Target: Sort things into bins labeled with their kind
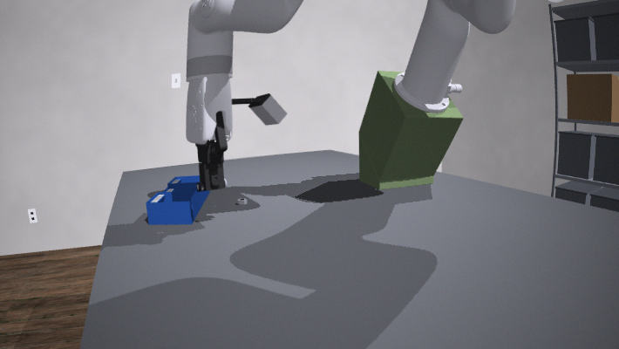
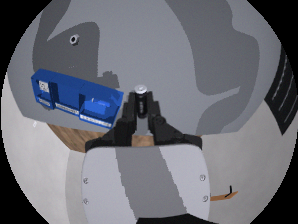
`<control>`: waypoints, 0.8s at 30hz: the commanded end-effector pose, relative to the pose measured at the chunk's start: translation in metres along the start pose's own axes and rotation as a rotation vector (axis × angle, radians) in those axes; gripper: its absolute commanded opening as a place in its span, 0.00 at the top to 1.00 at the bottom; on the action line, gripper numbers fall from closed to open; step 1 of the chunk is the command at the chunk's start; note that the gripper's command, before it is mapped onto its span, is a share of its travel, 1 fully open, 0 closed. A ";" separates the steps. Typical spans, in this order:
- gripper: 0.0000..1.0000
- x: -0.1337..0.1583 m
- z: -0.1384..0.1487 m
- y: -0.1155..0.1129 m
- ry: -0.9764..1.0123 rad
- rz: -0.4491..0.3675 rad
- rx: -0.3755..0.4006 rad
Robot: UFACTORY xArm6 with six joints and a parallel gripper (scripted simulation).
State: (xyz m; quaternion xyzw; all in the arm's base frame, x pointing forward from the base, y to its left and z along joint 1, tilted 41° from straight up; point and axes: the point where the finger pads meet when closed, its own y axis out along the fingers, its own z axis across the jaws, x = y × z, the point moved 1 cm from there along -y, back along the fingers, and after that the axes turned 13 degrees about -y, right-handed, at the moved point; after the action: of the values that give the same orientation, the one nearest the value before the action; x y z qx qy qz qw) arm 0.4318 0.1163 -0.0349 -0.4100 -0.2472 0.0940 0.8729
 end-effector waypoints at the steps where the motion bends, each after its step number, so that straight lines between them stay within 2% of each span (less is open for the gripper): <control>1: 1.00 0.006 -0.020 0.001 -0.001 0.001 0.004; 15: 1.00 0.021 -0.096 0.001 -0.409 0.004 -0.007; 17: 1.00 0.021 -0.096 0.001 -0.409 0.004 -0.007; 18: 1.00 0.021 -0.098 0.001 -0.489 0.005 -0.009; 24: 1.00 0.021 -0.098 0.001 -0.632 0.009 -0.010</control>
State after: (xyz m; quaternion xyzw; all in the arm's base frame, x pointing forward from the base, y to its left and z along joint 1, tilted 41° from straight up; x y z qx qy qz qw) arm 0.4968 0.0609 -0.0813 -0.3807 -0.4535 0.1981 0.7811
